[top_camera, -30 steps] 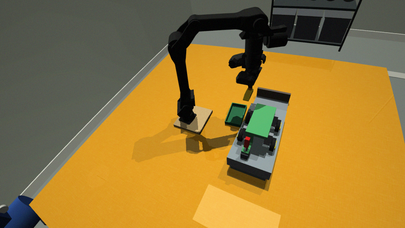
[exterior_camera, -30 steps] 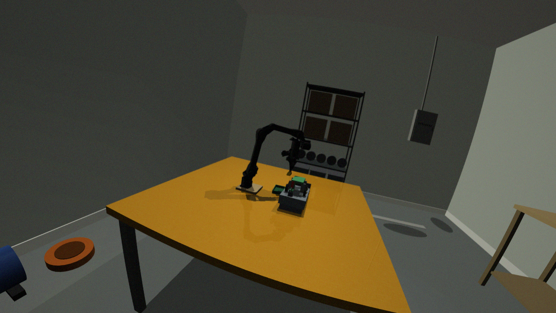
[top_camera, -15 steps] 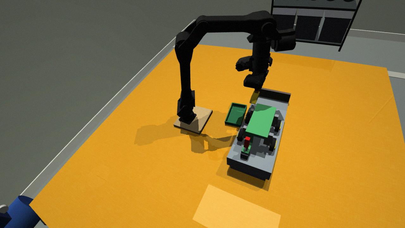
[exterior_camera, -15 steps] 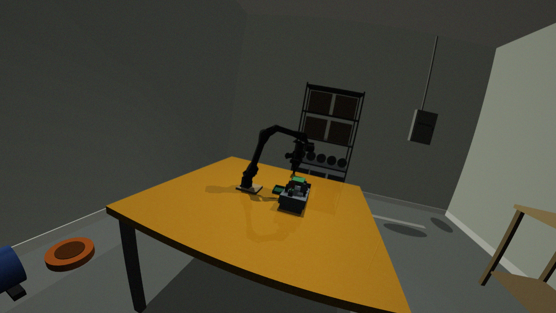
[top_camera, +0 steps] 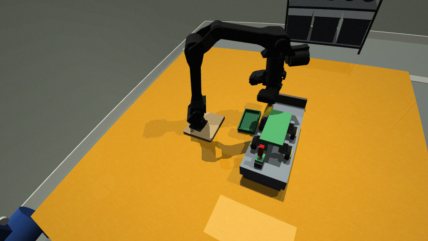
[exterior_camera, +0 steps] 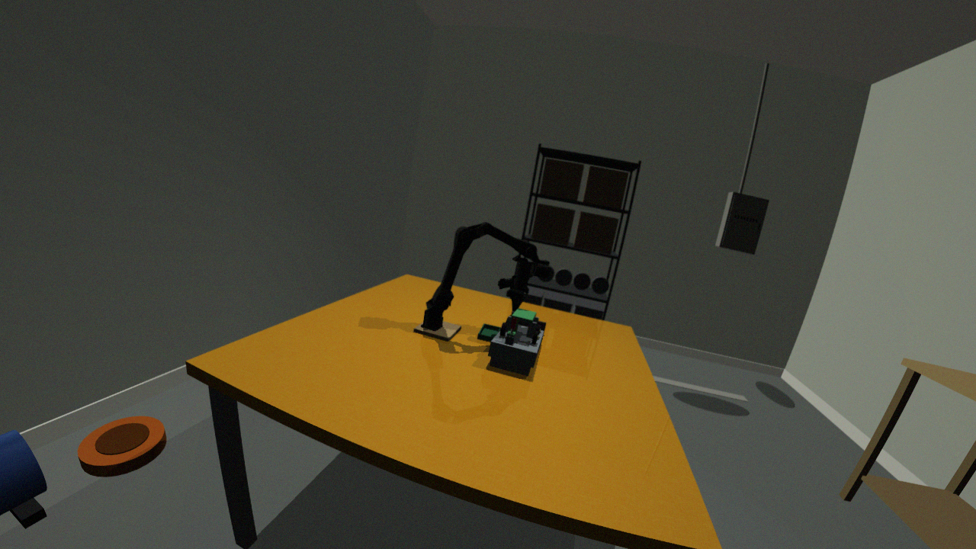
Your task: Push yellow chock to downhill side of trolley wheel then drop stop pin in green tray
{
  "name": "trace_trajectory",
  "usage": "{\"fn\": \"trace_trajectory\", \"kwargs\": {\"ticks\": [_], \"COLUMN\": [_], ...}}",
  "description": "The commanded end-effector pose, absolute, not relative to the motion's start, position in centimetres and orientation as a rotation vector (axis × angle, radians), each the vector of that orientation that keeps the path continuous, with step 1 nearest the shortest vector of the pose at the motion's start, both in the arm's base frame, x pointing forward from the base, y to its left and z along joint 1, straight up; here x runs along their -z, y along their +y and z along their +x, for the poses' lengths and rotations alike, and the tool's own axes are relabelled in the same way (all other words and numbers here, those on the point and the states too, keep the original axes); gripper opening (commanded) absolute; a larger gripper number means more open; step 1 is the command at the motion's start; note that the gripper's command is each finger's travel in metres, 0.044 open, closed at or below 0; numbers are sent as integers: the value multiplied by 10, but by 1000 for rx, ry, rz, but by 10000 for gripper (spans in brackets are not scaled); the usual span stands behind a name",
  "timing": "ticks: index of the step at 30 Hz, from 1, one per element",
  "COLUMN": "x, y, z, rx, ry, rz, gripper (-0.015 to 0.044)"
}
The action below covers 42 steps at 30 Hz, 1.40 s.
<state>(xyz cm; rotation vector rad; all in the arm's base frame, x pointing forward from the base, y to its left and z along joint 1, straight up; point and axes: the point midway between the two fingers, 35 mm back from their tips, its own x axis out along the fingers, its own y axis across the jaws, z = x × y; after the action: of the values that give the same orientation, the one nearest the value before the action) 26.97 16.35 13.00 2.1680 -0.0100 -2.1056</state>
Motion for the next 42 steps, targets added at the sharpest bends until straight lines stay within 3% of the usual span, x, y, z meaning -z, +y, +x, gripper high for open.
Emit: {"fn": "trace_trajectory", "kwargs": {"ticks": [1,42], "x": [-120,-115], "y": [161,131], "z": [271,270], "rx": [2098,2096], "ry": [-11,-14], "rz": [2167,2166], "gripper": [0,0]}}
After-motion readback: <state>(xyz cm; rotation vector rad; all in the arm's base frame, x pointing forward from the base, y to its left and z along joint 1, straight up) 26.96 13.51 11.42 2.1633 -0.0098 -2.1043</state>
